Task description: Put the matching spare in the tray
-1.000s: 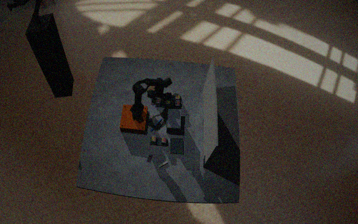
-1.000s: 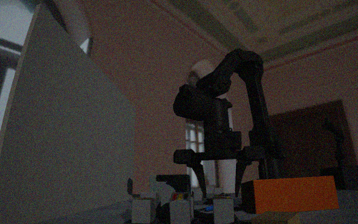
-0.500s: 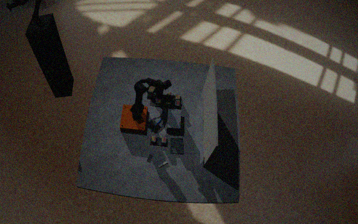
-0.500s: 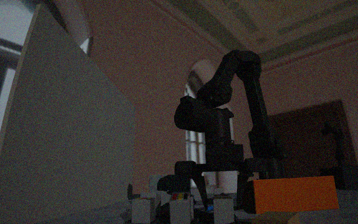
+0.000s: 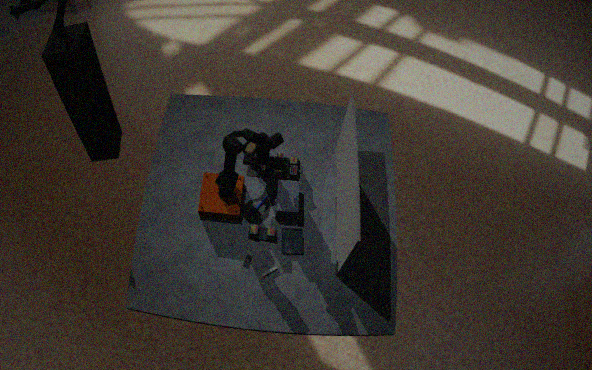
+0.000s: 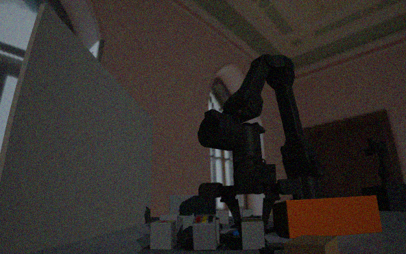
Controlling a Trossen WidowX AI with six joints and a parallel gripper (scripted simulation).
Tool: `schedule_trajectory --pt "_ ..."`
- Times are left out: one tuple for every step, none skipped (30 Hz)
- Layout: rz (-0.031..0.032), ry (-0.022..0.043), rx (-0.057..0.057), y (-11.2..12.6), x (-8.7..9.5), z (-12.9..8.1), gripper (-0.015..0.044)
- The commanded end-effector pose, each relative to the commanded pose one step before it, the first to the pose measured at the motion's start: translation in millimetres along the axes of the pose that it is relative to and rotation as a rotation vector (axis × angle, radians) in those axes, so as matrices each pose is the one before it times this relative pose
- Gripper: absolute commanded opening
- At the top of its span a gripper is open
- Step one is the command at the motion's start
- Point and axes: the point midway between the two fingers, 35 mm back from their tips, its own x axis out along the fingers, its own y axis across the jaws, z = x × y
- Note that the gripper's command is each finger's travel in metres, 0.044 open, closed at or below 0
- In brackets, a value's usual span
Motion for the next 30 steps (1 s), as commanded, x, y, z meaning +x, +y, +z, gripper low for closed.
schedule_trajectory --pt "-0.00009 -0.00052 0.0001 -0.10 -0.24 0.18 0.0123" --pt "0.00000 0.00000 0.0000 0.00 0.00 0.00 0.0116" --pt "0.00000 0.00000 0.0000 0.00 0.00 0.00 0.0109" --pt "0.00000 0.00000 0.0000 0.00 0.00 0.00 0.0103" --pt "0.00000 0.00000 0.0000 0.00 0.00 0.00 0.0096" --pt "0.00000 0.00000 0.0000 0.00 0.00 0.00 0.0070" --pt "0.00000 0.00000 0.0000 0.00 0.00 0.00 0.0043" --pt "0.00000 0.00000 0.0000 0.00 0.00 0.00 0.0017" --pt "0.00000 0.00000 0.0000 0.00 0.00 0.00 0.0000" --pt "0.00000 0.00000 0.0000 0.00 0.00 0.00 0.0000" --pt "0.00000 0.00000 0.0000 0.00 0.00 0.00 0.0000" --pt "0.00000 0.00000 0.0000 0.00 0.00 0.00 0.0000" --pt "0.00000 0.00000 0.0000 0.00 0.00 0.00 0.0000" --pt "0.00000 0.00000 0.0000 0.00 0.00 0.00 0.0000" --pt "0.00000 0.00000 0.0000 0.00 0.00 0.00 0.0000" --pt "0.00000 0.00000 0.0000 0.00 0.00 0.00 0.0000" --pt "0.00003 -0.00005 -0.0001 -0.12 -1.09 0.17 0.0000" --pt "0.00009 -0.00015 -0.0003 -0.34 -3.30 0.47 0.0000" --pt "0.00015 -0.00023 -0.0005 -0.50 -5.56 0.69 0.0000" --pt "0.00020 -0.00028 -0.0006 -0.49 -7.01 0.70 0.0000" --pt "0.00021 -0.00026 -0.0006 -0.35 -7.12 0.51 0.0000" --pt "0.00023 -0.00025 -0.0006 -0.21 -7.21 0.32 0.0000" --pt "0.00024 -0.00023 -0.0006 -0.06 -7.28 0.13 0.0000" --pt "0.00025 -0.00021 -0.0006 0.09 -7.35 -0.06 0.0000" --pt "0.00027 -0.00019 -0.0006 0.24 -7.41 -0.26 0.0000" --pt "0.00028 -0.00018 -0.0006 0.40 -7.47 -0.46 0.0000" --pt "0.00029 -0.00016 -0.0006 0.55 -7.48 -0.67 0.0000" --pt "0.00024 -0.00011 -0.0005 0.55 -6.05 -0.68 0.0000" --pt "0.00015 -0.00006 -0.0003 0.38 -3.64 -0.47 0.0000" --pt "0.00005 -0.00002 -0.0001 0.14 -1.21 -0.17 0.0000"
